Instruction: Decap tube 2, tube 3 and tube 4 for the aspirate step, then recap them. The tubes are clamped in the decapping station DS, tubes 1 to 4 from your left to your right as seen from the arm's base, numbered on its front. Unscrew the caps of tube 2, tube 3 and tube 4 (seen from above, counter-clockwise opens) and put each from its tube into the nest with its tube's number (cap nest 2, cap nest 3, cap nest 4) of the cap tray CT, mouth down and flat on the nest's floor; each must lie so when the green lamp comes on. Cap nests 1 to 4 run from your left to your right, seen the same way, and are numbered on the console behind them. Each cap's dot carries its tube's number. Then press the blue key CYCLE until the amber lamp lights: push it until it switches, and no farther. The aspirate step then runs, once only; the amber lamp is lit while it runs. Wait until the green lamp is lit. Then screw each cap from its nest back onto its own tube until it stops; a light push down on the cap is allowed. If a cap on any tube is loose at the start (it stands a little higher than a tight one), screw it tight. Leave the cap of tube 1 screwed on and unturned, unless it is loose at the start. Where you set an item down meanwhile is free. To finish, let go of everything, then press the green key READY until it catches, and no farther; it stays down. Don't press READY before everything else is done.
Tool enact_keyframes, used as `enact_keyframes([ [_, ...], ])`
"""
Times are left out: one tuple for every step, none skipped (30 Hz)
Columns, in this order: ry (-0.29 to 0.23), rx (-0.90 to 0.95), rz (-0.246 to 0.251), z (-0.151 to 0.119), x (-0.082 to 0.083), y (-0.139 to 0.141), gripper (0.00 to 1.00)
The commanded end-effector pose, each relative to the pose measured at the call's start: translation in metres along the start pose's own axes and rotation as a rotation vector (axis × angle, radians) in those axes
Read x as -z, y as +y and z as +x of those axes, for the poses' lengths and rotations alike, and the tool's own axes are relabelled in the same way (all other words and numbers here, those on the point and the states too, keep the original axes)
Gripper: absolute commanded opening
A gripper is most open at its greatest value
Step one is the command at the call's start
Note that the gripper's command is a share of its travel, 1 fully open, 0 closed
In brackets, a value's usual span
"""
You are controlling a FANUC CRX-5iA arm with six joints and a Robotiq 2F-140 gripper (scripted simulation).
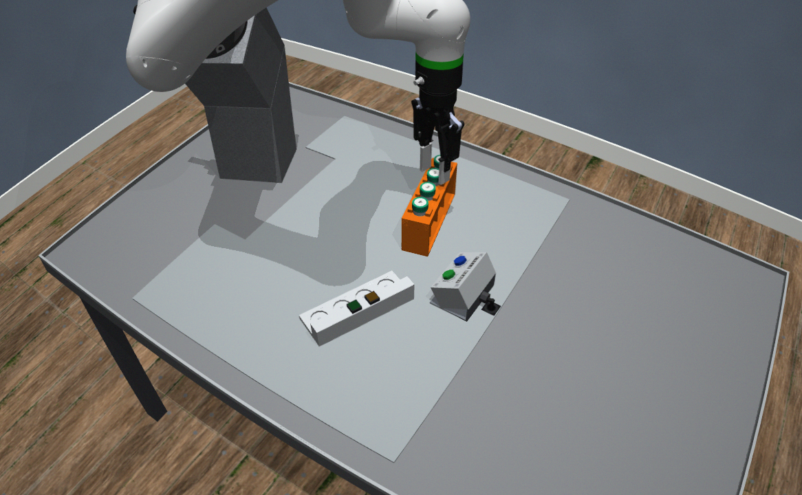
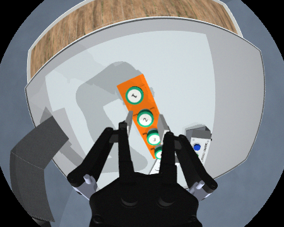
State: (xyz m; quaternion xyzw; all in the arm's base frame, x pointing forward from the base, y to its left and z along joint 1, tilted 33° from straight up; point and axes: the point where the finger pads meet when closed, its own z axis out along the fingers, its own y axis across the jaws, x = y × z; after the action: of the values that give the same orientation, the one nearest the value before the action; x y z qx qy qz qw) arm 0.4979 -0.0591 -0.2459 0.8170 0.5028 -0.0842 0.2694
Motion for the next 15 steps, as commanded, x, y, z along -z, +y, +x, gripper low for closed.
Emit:
enact_keyframes([
  [0.0, 0.0, 0.0, 0.0002, -0.0018, 0.0, 0.35],
  [0.0, 0.0, 0.0, 0.0002, -0.0023, 0.0, 0.35],
  [0.0, 0.0, 0.0, 0.0002, -0.0023, 0.0, 0.35],
  [0.0, 0.0, 0.0, 0.0002, -0.0023, 0.0, 0.35],
  [0.0, 0.0, 0.0, 0.0002, -0.0028, 0.0, 0.35],
  [0.0, 0.0, 0.0, 0.0002, -0.0033, 0.0, 0.35],
  [0.0, 0.0, 0.0, 0.0002, -0.0038, 0.0, 0.35],
  [0.0, 0.0, 0.0, 0.0002, -0.0043, 0.0, 0.35],
  [0.0, 0.0, 0.0, 0.0002, -0.0048, 0.0, 0.35],
  [0.0, 0.0, 0.0, 0.0002, -0.0048, 0.0, 0.35],
  [0.0, 0.0, 0.0, 0.0002, -0.0048, 0.0, 0.35],
  [0.0, 0.0, 0.0, 0.0002, -0.0048, 0.0, 0.35],
  [0.0, 0.0, 0.0, 0.0002, -0.0048, 0.0, 0.0],
  [0.0, 0.0, 0.0, 0.0002, -0.0048, 0.0, 0.0],
  [0.0, 0.0, 0.0, 0.0002, -0.0048, 0.0, 0.0],
])
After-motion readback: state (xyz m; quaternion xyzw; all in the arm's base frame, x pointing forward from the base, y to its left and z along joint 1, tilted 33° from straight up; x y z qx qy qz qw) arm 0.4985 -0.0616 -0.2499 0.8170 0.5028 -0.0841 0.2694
